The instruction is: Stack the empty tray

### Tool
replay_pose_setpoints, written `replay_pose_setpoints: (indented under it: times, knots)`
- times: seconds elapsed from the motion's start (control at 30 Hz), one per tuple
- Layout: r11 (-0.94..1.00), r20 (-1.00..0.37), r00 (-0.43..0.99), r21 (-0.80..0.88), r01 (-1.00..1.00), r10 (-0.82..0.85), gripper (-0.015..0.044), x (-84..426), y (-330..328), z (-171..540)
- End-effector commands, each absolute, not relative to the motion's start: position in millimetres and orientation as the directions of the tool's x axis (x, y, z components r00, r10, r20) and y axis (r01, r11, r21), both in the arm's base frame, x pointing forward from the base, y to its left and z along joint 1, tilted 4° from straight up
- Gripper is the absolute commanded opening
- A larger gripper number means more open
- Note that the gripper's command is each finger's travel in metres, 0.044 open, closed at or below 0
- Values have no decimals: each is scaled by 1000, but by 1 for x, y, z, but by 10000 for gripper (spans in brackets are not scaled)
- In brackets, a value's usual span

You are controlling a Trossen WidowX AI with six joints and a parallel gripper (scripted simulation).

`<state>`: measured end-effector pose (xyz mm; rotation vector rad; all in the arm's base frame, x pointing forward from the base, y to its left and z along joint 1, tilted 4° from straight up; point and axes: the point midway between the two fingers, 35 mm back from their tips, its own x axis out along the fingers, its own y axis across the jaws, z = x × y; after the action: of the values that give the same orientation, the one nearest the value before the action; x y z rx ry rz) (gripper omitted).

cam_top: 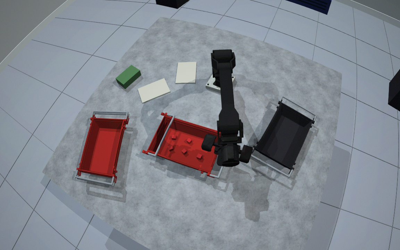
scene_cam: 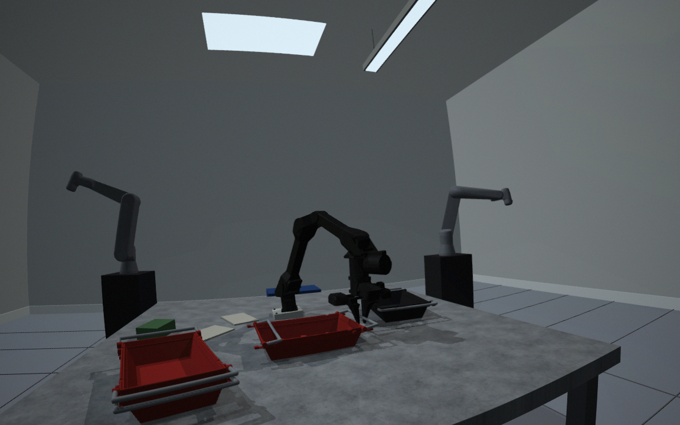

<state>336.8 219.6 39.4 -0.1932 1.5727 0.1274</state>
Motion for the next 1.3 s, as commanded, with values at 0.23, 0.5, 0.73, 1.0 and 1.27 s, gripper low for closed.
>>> replay_pose_setpoints:
  times: [0.23, 0.5, 0.73, 1.0, 1.27]
  knots:
    - [978, -999, -3, -38, -207, -39, 83, 341, 203, 65]
    - [977, -999, -3, -40, -207, -42, 83, 347, 178, 72]
    - [977, -999, -2, -43, -207, -44, 83, 352, 150, 56]
    - [977, -999, -2, -43, -207, -45, 83, 353, 149, 71]
    - [977, -999, -2, -49, -209, -51, 83, 353, 151, 89]
